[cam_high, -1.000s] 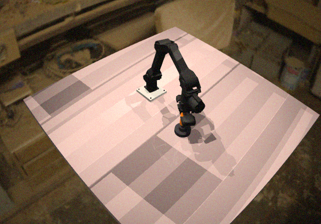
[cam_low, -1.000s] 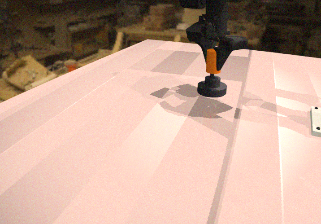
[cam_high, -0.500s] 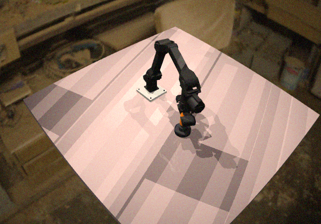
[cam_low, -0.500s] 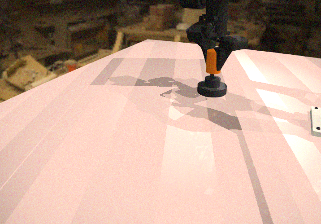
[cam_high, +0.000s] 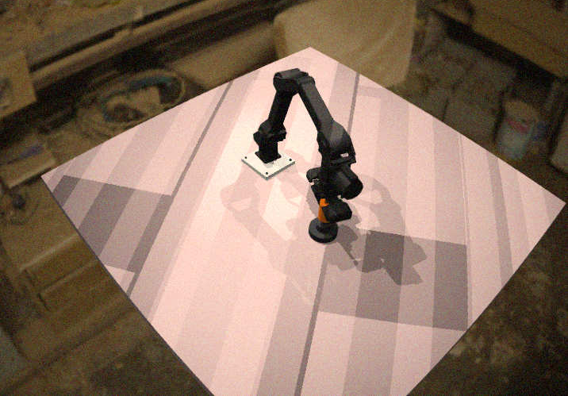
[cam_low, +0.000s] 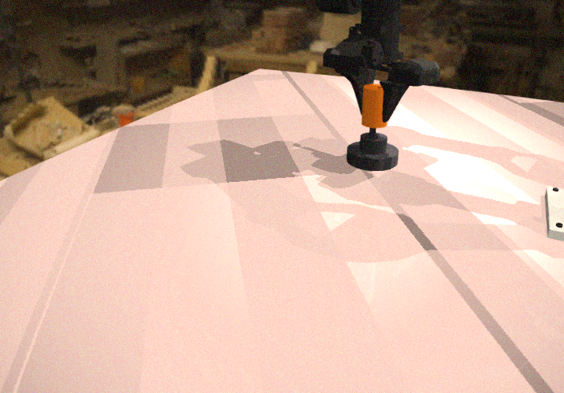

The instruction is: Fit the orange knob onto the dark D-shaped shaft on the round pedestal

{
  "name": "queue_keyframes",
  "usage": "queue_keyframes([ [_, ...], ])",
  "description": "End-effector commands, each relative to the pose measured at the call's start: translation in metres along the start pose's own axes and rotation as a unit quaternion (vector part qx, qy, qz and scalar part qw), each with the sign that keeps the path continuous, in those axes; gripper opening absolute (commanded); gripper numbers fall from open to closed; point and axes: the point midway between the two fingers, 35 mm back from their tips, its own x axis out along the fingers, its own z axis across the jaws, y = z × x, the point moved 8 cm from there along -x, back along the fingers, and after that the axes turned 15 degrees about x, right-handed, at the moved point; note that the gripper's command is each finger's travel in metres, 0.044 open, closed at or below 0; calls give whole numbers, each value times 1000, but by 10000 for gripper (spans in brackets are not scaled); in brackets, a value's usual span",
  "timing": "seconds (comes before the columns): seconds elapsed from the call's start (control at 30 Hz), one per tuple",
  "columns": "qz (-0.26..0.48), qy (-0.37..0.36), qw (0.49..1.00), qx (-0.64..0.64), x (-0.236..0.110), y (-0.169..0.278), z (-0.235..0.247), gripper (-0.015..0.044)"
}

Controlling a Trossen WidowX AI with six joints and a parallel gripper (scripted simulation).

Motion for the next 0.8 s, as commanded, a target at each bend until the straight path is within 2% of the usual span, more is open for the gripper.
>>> queue_keyframes([
  [0.0, 1, 1, 1000, -16, 2, 1, 0, 0],
  [0.77, 1, 1, 1000, -16, 3, 0, 0, 0],
])
